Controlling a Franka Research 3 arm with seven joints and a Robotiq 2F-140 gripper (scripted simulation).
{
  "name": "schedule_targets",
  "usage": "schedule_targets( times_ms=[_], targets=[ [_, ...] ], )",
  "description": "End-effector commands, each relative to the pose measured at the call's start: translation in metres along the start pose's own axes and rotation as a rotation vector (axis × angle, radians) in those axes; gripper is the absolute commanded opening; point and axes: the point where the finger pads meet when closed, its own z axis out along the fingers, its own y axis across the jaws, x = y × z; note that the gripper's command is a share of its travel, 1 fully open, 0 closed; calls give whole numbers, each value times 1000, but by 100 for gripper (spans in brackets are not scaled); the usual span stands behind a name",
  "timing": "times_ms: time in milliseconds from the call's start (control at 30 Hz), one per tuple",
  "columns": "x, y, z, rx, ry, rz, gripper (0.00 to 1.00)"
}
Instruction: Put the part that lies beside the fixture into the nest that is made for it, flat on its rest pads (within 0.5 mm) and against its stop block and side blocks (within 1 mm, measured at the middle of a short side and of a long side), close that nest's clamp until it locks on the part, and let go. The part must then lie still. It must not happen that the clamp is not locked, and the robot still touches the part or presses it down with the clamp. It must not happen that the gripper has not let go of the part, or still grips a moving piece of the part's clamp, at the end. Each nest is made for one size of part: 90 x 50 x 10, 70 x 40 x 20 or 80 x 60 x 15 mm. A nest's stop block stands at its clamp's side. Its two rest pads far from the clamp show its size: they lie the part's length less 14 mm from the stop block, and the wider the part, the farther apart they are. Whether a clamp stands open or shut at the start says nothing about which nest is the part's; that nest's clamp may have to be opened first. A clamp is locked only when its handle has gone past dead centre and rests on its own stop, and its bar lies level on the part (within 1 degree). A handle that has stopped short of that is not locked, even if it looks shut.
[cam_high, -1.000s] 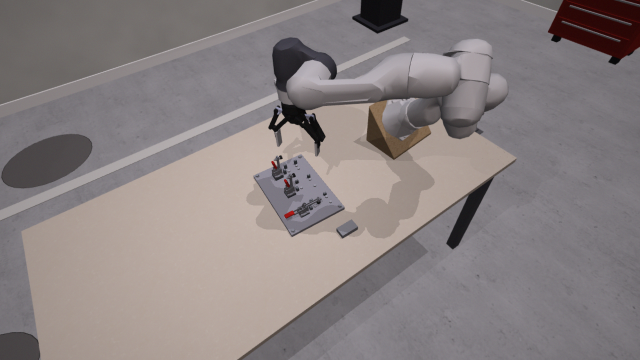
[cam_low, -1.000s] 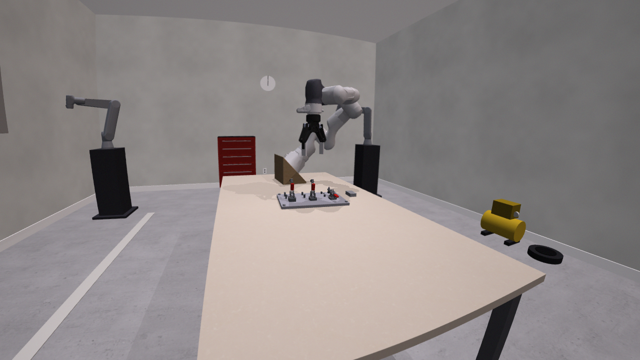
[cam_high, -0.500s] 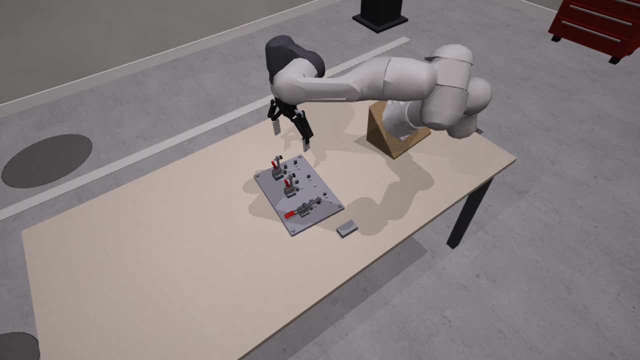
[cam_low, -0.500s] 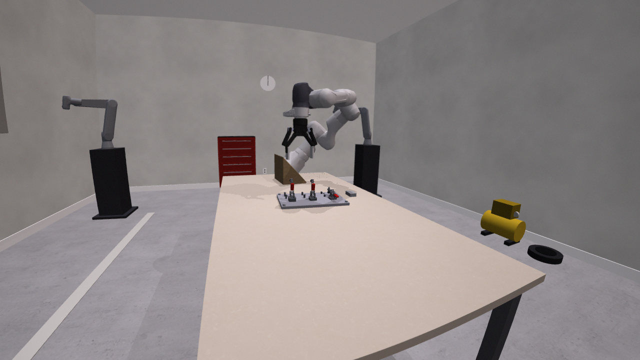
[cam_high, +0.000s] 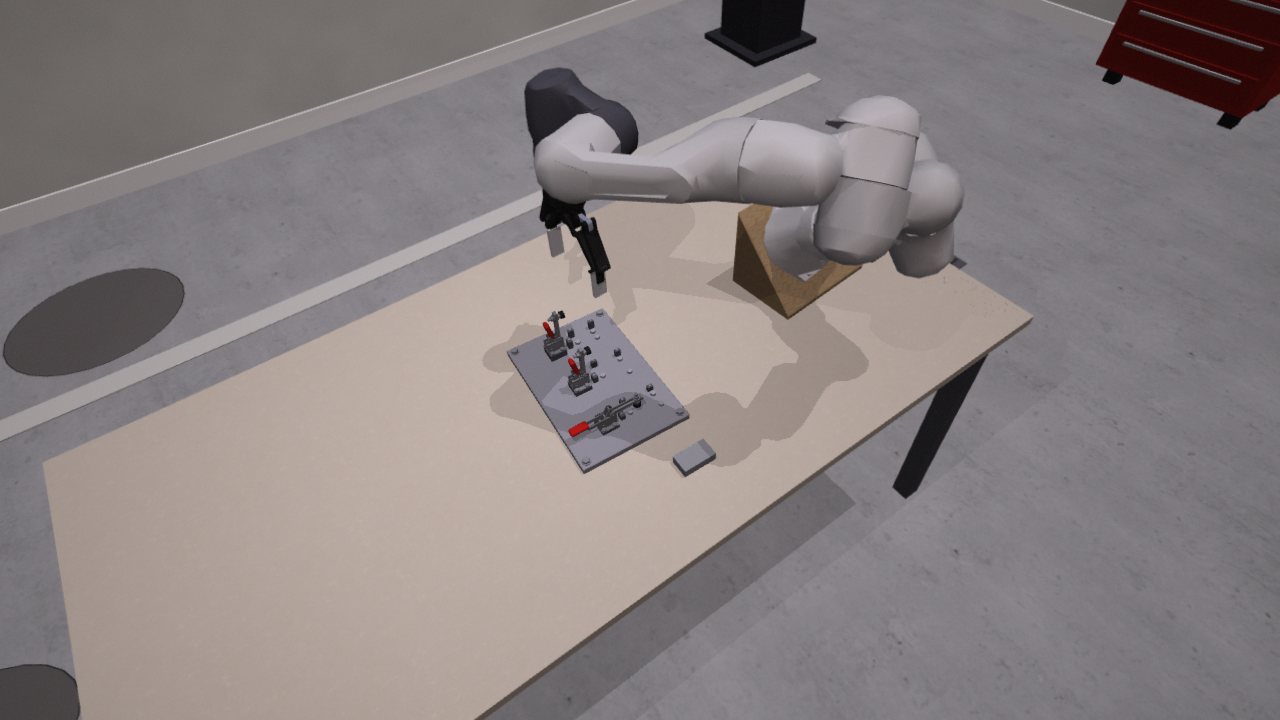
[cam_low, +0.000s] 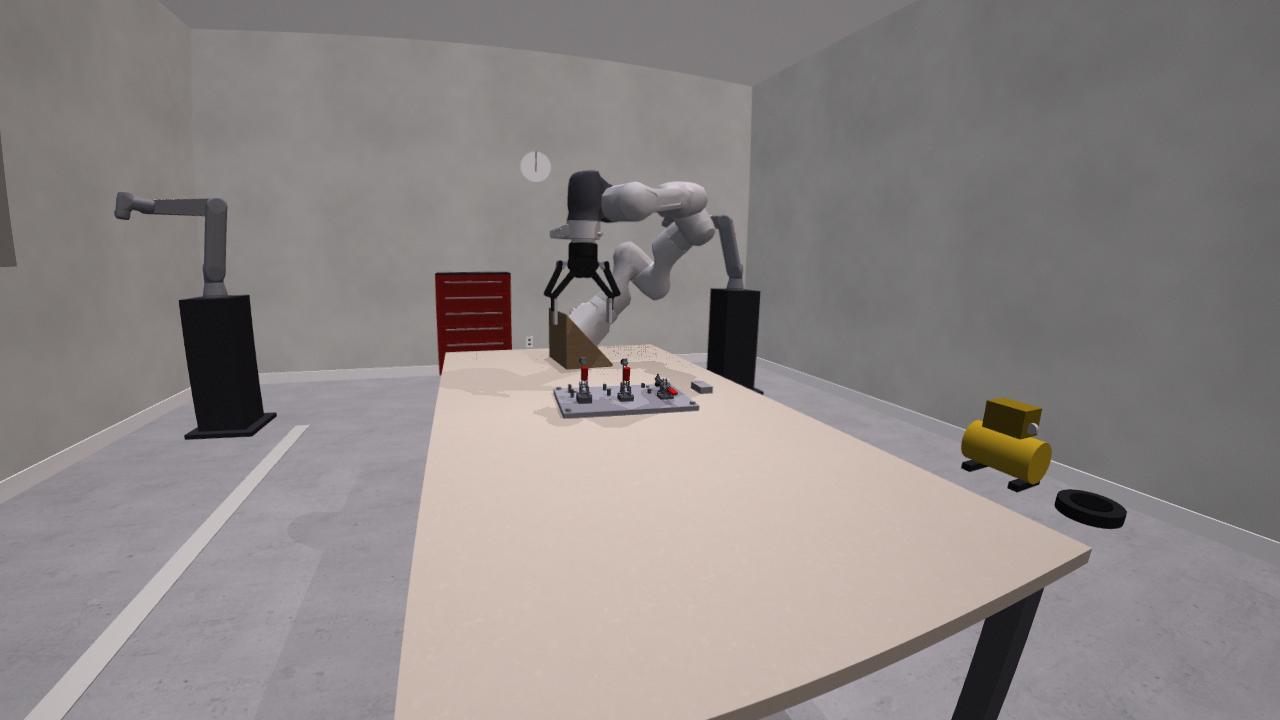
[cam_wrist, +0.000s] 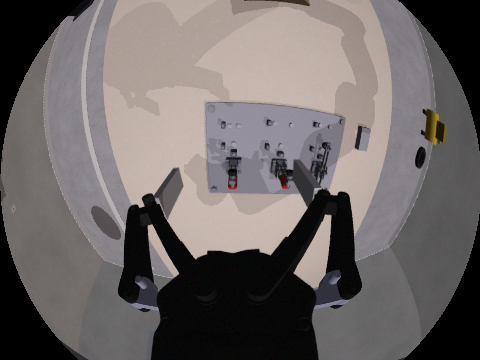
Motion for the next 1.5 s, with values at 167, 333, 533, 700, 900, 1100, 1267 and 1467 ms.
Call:
schedule_targets(
  times_ms=[167,333,533,700,900,1100,1267,1467],
  targets=[
    [-3,1,0,-2,0,60,100],
    [-3,1,0,-2,0,60,100],
    [-3,1,0,-2,0,60,100],
    [-1,-3,2,-2,1,82,100],
    [-1,-3,2,-2,1,82,100],
    [0,-6,3,-1,1,94,100],
    [1,-7,3,-1,2,99,100],
    [1,-7,3,-1,2,100,100]
  ],
)
